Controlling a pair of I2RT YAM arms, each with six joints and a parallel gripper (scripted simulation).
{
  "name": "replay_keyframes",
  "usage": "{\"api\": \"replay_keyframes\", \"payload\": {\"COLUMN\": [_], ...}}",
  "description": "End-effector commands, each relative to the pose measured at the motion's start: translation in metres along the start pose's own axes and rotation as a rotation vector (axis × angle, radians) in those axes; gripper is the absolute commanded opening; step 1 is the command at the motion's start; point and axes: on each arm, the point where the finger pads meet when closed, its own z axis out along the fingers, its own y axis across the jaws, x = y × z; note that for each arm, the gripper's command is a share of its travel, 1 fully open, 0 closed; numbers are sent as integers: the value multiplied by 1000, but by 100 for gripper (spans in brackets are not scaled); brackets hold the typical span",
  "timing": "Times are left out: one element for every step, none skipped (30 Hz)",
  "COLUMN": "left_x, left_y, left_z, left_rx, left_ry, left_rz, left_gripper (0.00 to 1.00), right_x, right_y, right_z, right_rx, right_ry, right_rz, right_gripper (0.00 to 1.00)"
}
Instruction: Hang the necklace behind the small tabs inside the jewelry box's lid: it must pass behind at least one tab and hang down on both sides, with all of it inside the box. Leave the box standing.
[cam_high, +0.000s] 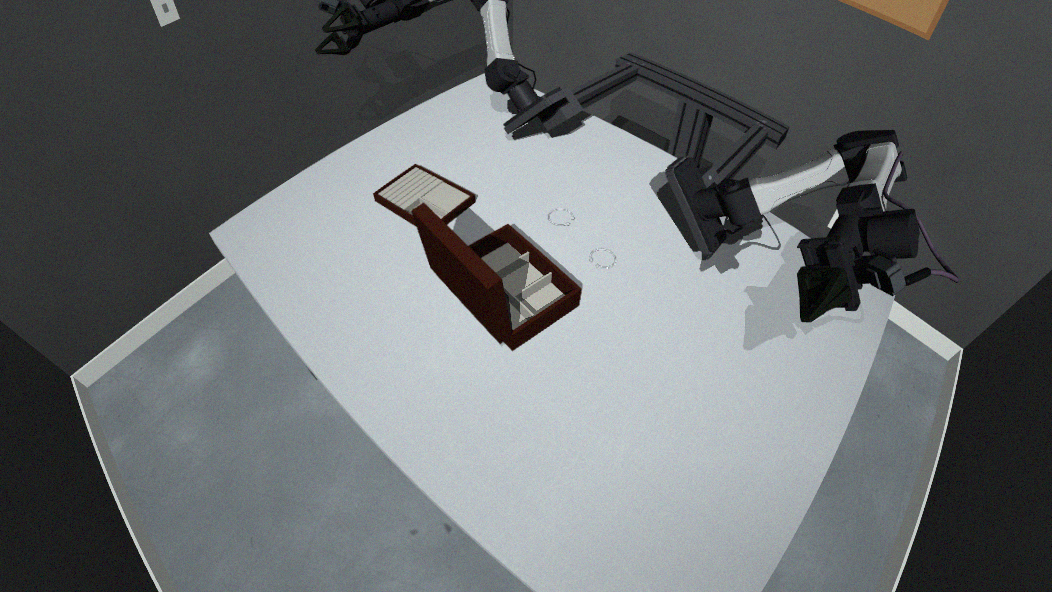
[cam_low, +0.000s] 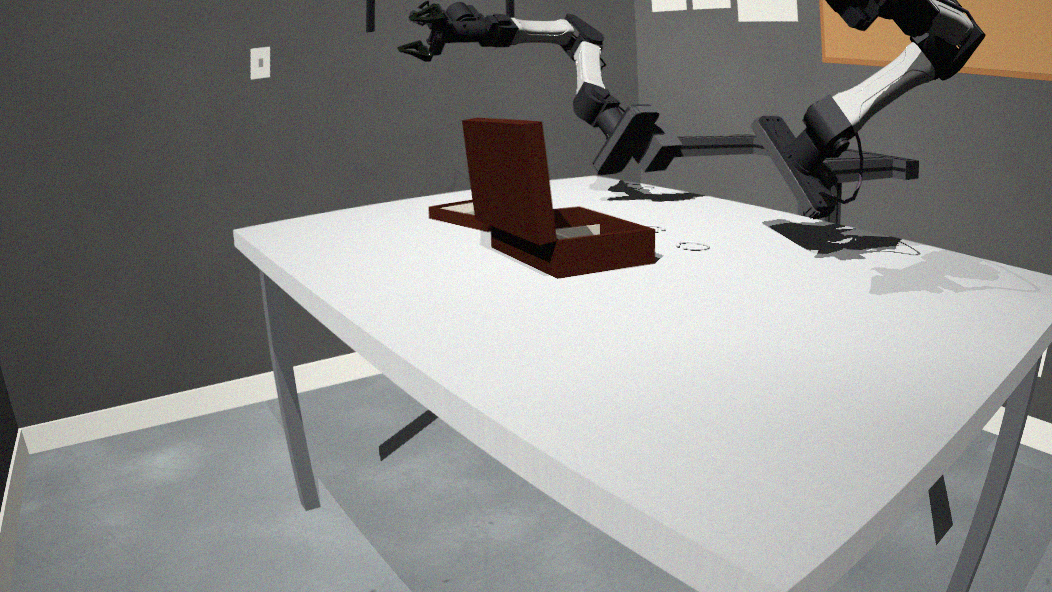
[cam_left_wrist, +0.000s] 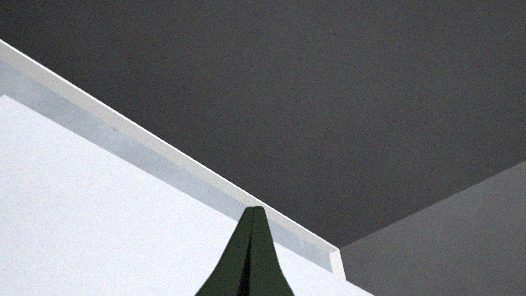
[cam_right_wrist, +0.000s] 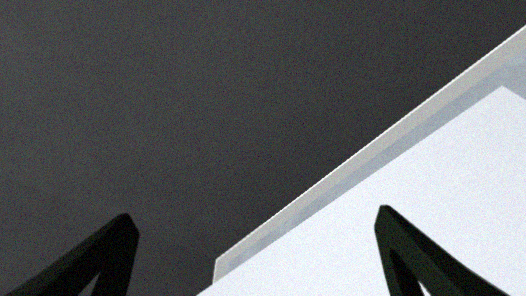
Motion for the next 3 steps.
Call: {"api": "replay_keyframes", "payload": {"left_x": [-19,-19,-19], "left_y": [-1,-1,-1], "left_z": [-4,-4,-4], "left_rx": [-5,-5,-5], "left_ry": [-45,-45,-45], "left_rz": [10,10,10], "left_gripper": [0,0,0], "right_x": [-11,-11,-11], "right_y": [4,4,4], "right_z": [-1,-1,-1], "right_rx": [-13,-13,-13], "right_ry": [-24,-24,-24], "right_rz": [7,7,7], "right_gripper": [100,100,100]}}
